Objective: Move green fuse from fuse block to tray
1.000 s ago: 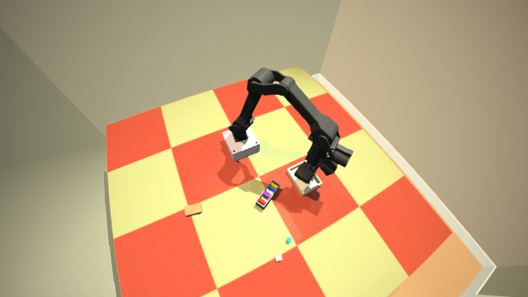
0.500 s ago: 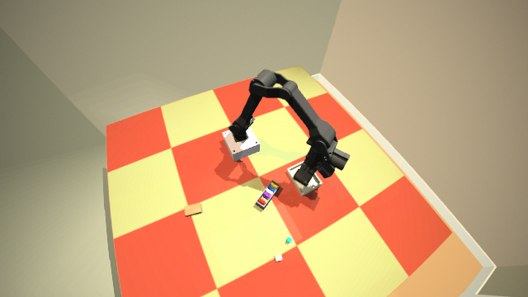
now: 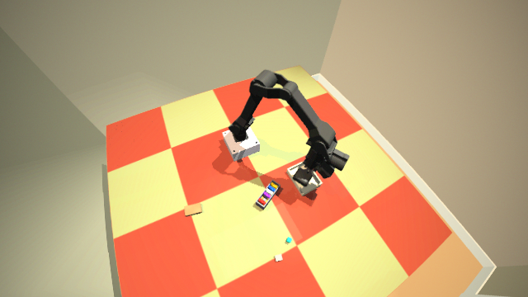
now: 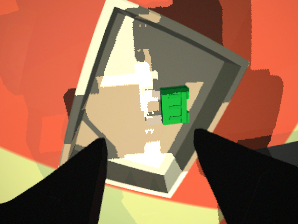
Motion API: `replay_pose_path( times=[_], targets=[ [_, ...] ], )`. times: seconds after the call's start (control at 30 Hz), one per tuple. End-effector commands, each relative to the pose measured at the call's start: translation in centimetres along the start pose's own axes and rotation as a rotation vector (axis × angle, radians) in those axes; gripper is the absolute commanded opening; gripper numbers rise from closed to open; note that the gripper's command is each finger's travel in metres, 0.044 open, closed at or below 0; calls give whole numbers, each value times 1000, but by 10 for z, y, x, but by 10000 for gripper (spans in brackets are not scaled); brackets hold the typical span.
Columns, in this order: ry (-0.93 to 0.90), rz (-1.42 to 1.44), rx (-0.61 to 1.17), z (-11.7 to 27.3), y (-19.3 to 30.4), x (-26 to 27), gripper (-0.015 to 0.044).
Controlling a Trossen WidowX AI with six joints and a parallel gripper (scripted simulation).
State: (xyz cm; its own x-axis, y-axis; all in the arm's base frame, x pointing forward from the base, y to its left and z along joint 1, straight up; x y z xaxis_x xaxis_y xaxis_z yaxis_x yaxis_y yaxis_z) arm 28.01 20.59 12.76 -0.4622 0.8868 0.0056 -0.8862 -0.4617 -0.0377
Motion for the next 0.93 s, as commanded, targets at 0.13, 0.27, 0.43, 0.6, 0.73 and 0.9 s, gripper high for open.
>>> replay_pose_path(
  times=[0.13,0.27,0.43,0.6,0.73,0.9],
  targets=[
    [0,-5,2,38,0,0,330],
    [0,-5,2,38,0,0,330],
    [0,-5,2,38,0,0,330],
    [1,0,4,36,0,0,330],
    [1,0,4,36,0,0,330],
    [1,0,4,36,0,0,330]
  ],
)
Point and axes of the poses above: the point midway between the two fingers, 35 mm back from their tips, its own z axis back along the fingers, its own x axis across the jaws, y = z × x, the point moved 9 cm from there along z, back along the fingers, and after that the axes turned 6 degrees about -z, right-handed, at the moved point
